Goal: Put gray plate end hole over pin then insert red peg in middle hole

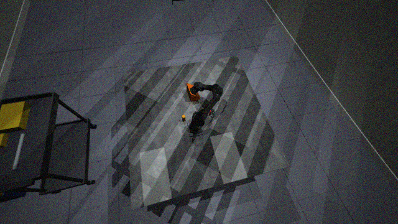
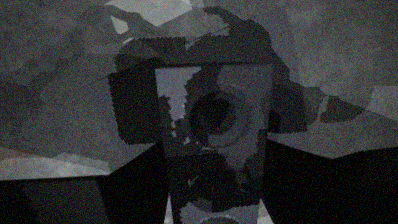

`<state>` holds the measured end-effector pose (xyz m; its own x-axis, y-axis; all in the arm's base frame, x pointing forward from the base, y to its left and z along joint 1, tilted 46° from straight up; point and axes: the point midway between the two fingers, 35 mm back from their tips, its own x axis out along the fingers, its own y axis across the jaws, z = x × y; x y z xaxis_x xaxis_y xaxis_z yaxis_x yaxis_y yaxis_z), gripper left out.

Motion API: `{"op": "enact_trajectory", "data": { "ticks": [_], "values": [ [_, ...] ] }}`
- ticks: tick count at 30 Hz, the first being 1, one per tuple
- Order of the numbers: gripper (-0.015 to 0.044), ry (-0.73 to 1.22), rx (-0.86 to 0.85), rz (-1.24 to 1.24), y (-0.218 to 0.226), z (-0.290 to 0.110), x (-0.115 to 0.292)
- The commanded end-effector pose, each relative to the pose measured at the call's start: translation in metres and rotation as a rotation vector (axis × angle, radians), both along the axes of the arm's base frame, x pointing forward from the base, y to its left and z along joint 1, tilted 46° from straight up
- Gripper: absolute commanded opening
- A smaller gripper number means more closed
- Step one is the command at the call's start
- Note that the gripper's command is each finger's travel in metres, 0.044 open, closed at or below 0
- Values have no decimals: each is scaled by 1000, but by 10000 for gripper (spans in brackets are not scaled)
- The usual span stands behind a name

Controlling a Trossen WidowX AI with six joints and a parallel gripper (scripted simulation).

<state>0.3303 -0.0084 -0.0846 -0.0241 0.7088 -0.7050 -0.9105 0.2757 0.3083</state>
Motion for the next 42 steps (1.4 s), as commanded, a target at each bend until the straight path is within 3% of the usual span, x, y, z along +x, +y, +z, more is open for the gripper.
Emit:
{"op": "enact_trajectory", "data": {
  "ticks": [1, 7, 12, 19, 27, 42],
  "values": [
    [289, -3, -1, 2, 0, 1, 1],
    [440, -3, -1, 2, 0, 1, 1],
    [440, -3, -3, 1, -8, 7, 3],
    [440, 8, -1, -5, -83, 80, 3],
    [440, 18, -1, -15, -85, 82, 3],
    [440, 910, -33, -900, -17, 165, -38]
  ]
}}
